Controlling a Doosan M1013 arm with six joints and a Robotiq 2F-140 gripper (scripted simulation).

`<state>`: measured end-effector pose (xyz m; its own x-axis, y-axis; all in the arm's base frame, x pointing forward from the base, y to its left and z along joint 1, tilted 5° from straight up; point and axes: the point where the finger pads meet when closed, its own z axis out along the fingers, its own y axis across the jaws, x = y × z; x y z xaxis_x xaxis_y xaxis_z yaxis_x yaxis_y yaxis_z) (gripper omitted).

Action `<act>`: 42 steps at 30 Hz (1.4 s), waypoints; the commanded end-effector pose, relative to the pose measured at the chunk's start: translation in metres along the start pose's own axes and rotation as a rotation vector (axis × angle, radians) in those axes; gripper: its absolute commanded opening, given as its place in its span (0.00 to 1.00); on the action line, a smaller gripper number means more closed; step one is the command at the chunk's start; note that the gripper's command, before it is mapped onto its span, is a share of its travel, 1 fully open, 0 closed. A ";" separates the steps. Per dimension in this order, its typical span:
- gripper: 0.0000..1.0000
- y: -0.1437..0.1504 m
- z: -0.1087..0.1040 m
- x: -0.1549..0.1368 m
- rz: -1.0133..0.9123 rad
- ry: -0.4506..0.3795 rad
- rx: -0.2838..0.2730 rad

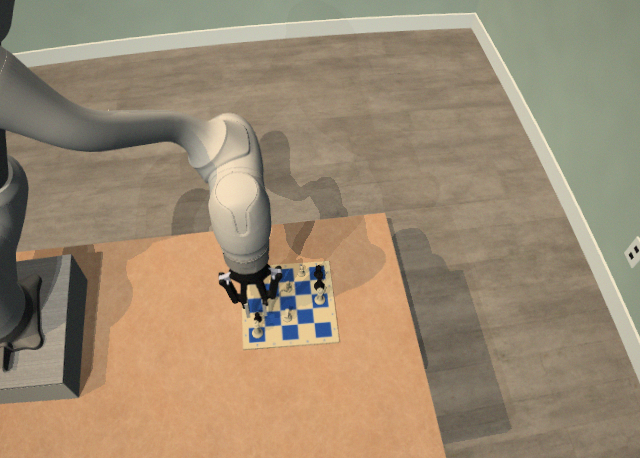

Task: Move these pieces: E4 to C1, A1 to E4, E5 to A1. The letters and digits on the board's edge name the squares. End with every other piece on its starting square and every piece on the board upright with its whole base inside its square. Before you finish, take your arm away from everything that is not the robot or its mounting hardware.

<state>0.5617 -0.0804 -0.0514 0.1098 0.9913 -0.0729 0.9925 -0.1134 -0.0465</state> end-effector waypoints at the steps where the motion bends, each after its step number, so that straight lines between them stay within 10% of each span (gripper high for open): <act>1: 0.20 0.000 0.000 0.000 0.000 0.000 0.000; 42: 0.20 0.000 0.030 0.000 0.000 0.000 0.000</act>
